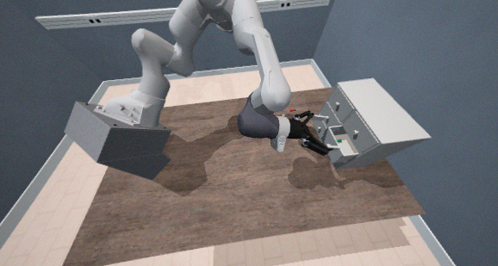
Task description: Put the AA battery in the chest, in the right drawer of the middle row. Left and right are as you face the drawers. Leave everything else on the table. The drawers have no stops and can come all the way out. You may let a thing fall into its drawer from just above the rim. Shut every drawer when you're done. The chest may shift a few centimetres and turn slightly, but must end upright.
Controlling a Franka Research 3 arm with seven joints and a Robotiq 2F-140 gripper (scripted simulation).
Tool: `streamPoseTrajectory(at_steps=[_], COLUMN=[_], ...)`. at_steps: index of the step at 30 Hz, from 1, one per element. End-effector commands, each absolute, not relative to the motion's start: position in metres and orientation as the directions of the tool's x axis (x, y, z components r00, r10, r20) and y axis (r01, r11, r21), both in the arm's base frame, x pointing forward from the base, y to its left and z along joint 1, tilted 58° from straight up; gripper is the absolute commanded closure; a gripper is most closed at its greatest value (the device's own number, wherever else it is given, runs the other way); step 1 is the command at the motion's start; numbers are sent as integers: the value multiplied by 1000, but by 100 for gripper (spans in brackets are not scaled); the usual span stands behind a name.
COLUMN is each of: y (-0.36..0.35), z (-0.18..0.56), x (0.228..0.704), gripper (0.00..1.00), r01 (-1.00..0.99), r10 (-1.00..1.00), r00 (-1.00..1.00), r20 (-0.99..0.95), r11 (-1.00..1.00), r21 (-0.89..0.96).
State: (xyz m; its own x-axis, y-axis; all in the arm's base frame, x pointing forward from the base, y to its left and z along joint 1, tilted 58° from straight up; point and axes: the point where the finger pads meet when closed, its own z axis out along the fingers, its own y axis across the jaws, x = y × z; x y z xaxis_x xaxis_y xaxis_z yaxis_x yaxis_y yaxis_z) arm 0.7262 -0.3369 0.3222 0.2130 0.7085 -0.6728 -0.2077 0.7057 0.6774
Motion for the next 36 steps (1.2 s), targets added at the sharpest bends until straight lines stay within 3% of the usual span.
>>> streamPoseTrajectory(at_steps=[1,21,36], y=[-333,-314,-312], z=[321,274,268], x=[711,631,621], gripper=[0,0,0], r01=[-219,-219,-219], r10=[695,695,695], r00=[224,224,223], r20=[-683,-683,-683], r11=[719,719,719], r21=[660,660,660])
